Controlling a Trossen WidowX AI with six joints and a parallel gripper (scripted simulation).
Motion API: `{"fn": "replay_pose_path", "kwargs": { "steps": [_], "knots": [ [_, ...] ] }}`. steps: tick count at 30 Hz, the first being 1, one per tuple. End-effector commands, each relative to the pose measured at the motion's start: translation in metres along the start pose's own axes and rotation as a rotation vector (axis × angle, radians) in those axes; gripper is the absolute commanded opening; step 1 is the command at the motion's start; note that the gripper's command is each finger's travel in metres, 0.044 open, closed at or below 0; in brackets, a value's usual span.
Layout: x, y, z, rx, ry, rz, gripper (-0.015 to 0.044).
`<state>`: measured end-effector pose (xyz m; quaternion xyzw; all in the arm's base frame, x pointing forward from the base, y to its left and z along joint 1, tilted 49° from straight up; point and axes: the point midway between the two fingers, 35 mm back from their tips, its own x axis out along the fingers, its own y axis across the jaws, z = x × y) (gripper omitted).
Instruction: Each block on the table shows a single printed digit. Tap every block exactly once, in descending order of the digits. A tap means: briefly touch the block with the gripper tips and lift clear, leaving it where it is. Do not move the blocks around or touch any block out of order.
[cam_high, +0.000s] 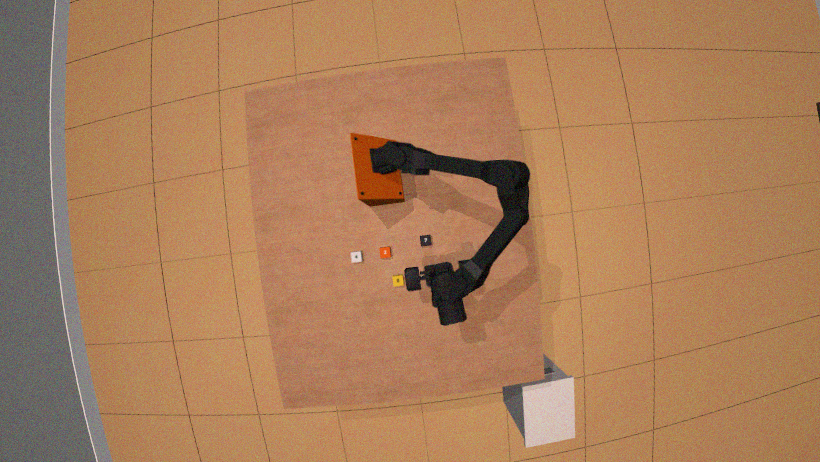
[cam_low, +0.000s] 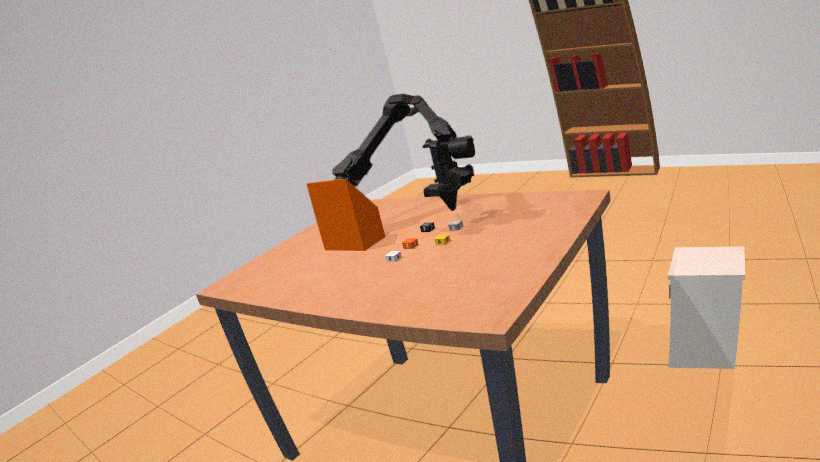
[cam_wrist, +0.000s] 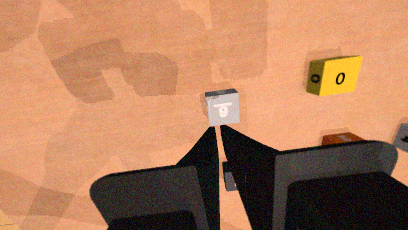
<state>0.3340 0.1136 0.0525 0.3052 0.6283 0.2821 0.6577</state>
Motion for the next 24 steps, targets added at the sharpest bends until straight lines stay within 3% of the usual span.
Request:
{"fn": "replay_pose_path", "kwargs": {
  "steps": [1,24],
  "knots": [
    [0.010,-0.001,-0.001,0.013,0.002,0.007,0.0020],
    [0.040,-0.001,-0.002,0.013,0.002,0.008,0.0020]
  ]
}}
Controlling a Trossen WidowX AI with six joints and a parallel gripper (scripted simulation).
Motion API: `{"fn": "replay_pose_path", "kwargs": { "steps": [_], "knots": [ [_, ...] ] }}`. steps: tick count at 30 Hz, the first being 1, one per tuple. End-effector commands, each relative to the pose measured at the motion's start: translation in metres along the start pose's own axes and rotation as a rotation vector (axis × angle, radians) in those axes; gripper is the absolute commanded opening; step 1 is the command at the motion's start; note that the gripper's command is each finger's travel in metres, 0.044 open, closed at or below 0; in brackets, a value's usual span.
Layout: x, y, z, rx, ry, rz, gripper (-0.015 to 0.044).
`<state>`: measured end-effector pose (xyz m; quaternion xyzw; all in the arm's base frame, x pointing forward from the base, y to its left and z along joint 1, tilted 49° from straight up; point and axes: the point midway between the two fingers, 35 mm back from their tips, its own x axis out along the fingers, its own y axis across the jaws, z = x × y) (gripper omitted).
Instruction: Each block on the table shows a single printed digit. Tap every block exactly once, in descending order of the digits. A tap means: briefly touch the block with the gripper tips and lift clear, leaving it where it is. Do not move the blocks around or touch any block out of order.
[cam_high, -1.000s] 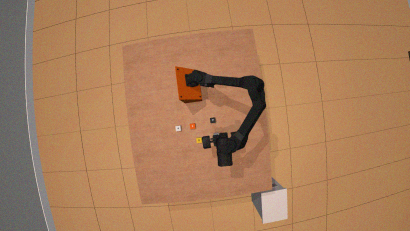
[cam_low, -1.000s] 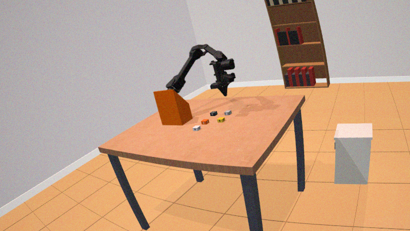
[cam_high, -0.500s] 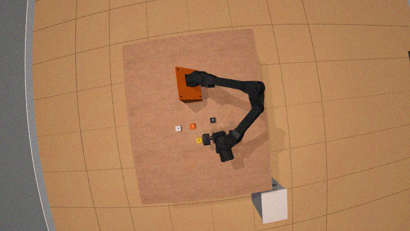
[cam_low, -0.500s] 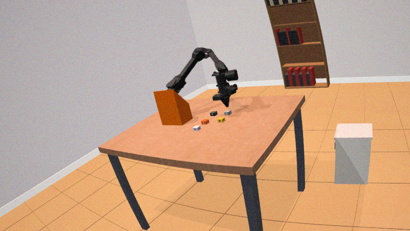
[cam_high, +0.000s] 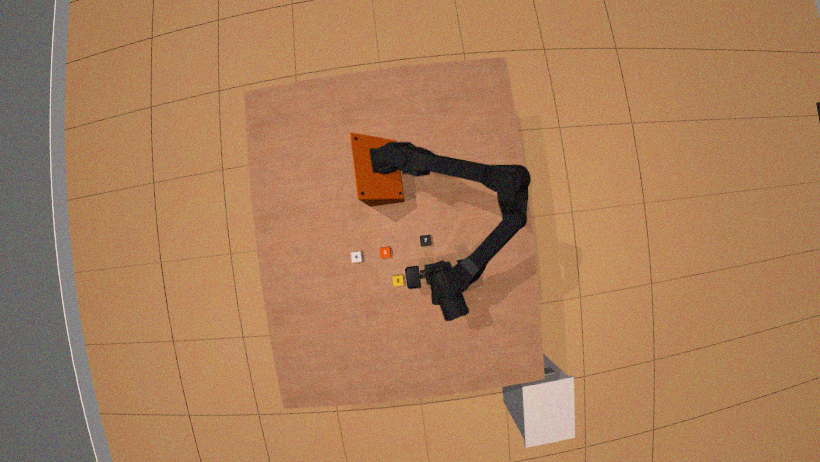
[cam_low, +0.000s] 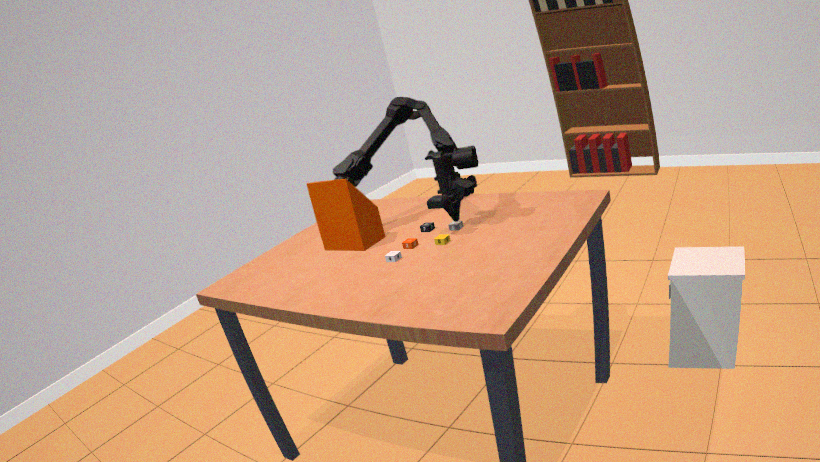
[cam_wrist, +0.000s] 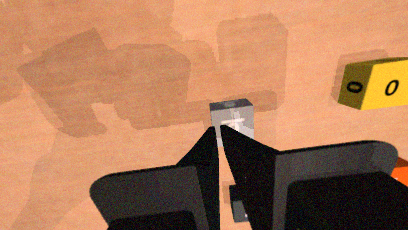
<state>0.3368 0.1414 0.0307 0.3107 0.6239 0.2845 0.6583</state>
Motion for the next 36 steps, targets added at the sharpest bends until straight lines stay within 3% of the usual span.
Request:
{"fn": "replay_pose_path", "kwargs": {
  "steps": [1,13,19,25,31,36],
  "knots": [
    [0.005,-0.003,-0.003,0.012,0.010,-0.004,0.0020],
    [-0.028,-0.003,-0.002,0.012,0.010,-0.007,0.0020],
    [-0.103,-0.003,-0.001,0.012,0.010,-0.010,0.0020],
    [-0.106,-0.007,0.000,0.013,0.009,-0.013,0.0020],
    [-0.116,-0.120,-0.008,0.050,-0.007,-0.062,0.0020],
    [-0.118,-0.206,-0.044,0.045,0.002,-0.057,0.0020]
  ]
}}
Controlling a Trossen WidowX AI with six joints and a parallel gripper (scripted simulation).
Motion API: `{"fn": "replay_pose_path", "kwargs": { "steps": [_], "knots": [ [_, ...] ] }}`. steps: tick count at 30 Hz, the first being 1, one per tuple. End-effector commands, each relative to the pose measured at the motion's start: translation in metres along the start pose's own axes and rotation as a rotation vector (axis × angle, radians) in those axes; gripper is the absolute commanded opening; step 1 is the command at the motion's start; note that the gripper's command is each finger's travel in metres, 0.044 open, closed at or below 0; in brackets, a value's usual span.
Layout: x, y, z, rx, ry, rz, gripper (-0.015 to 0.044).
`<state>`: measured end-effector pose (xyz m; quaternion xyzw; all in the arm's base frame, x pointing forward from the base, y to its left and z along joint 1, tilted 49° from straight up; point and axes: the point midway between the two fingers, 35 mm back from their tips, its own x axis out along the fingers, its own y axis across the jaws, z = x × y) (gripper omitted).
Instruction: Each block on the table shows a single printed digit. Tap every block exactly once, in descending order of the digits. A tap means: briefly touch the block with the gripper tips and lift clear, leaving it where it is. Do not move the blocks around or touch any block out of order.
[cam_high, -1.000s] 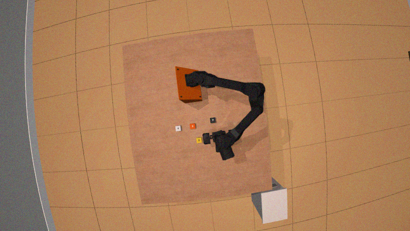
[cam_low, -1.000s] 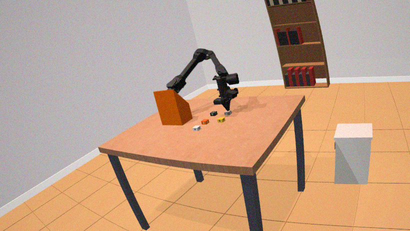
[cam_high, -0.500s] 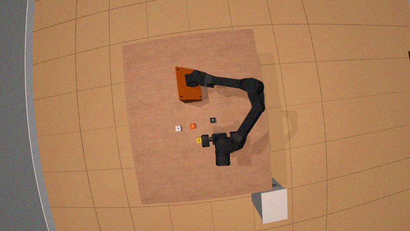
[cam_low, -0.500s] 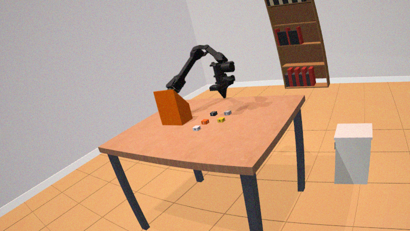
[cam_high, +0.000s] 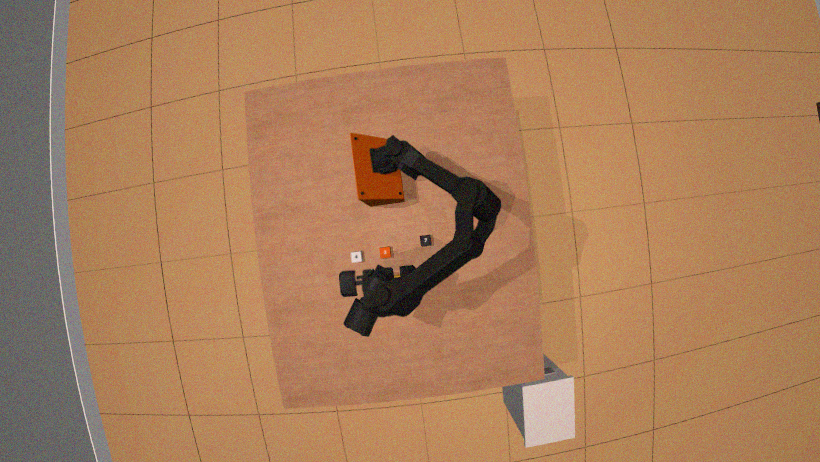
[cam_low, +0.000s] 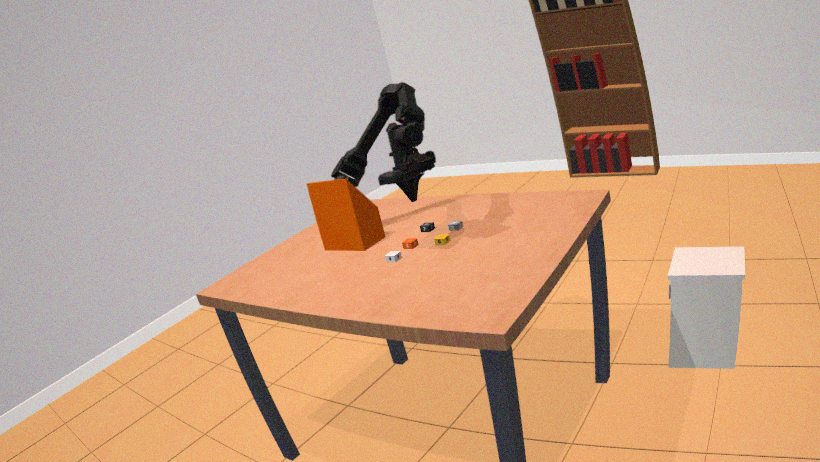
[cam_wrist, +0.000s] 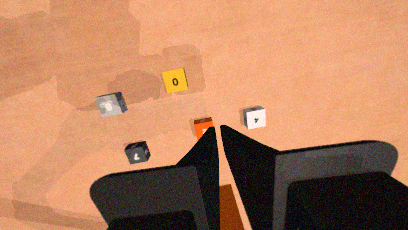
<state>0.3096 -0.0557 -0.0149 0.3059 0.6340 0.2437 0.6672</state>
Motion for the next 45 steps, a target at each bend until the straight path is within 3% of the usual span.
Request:
{"fn": "replay_pose_path", "kwargs": {
  "steps": [1,4,11,15,17,45],
  "knots": [
    [0.010,-0.060,-0.034,-0.010,0.026,0.021,0.0020],
    [0.016,-0.090,-0.056,-0.032,0.031,0.045,0.0020],
    [0.020,-0.091,-0.056,-0.033,0.031,0.046,0.0020],
    [0.085,-0.088,-0.057,-0.033,0.030,0.048,0.0020],
    [0.098,-0.086,-0.059,-0.034,0.030,0.051,0.0020],
    [0.128,-0.084,-0.061,-0.033,0.030,0.053,0.0020]
  ]
}}
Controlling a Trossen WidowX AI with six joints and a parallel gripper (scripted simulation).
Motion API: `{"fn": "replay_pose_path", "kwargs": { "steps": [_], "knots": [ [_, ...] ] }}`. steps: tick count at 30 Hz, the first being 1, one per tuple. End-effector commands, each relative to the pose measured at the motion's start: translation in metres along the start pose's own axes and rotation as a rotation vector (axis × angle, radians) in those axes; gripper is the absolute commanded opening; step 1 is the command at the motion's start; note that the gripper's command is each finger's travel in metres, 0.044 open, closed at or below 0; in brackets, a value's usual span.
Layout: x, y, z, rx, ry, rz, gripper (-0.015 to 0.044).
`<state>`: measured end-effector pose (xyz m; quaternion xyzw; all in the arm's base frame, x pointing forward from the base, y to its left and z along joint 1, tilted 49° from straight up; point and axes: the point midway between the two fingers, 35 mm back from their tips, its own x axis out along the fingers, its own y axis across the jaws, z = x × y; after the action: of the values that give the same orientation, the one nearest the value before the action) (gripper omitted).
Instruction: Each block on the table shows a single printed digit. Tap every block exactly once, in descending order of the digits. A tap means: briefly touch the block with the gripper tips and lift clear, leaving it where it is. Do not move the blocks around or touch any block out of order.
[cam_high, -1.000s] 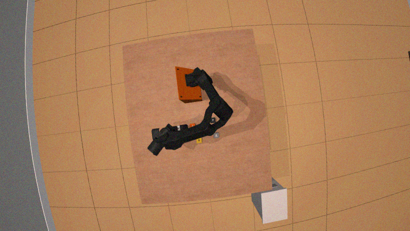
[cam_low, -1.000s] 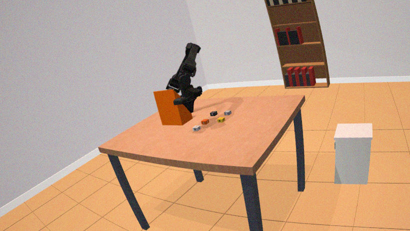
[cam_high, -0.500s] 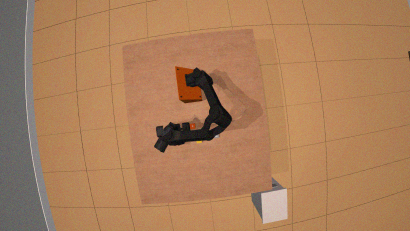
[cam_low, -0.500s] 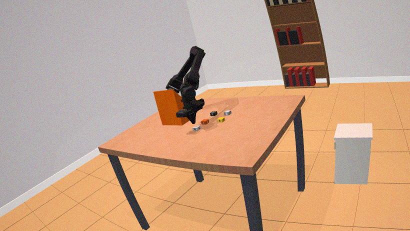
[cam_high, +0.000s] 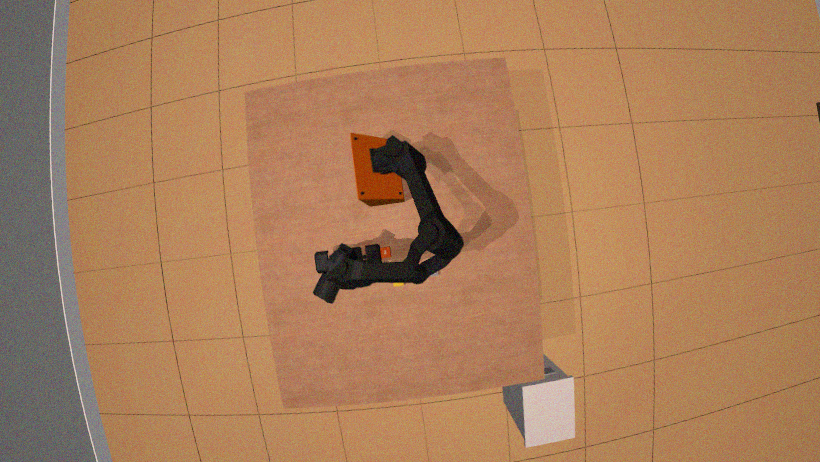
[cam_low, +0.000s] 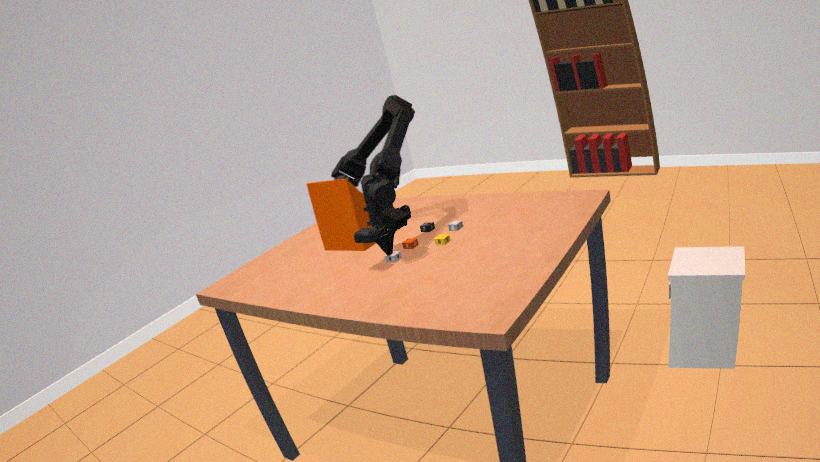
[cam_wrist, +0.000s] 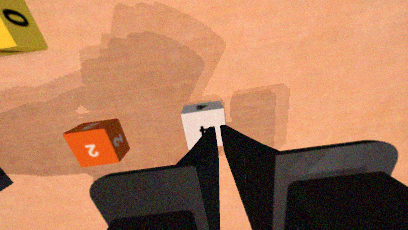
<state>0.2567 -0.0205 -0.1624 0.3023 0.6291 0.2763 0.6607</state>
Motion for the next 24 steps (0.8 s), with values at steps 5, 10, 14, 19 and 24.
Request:
{"fn": "replay_pose_path", "kwargs": {
  "steps": [5,10,14,19,24],
  "knots": [
    [-0.001,0.000,-0.001,0.003,0.000,0.001,0.0020],
    [-0.026,0.000,-0.003,0.011,0.007,0.006,0.0020],
    [-0.055,-0.002,0.000,0.012,0.006,0.001,0.0020],
    [-0.108,-0.001,-0.002,0.011,0.007,0.002,0.0020],
    [-0.108,-0.001,-0.002,0.011,0.007,0.002,0.0020]
  ]
}}
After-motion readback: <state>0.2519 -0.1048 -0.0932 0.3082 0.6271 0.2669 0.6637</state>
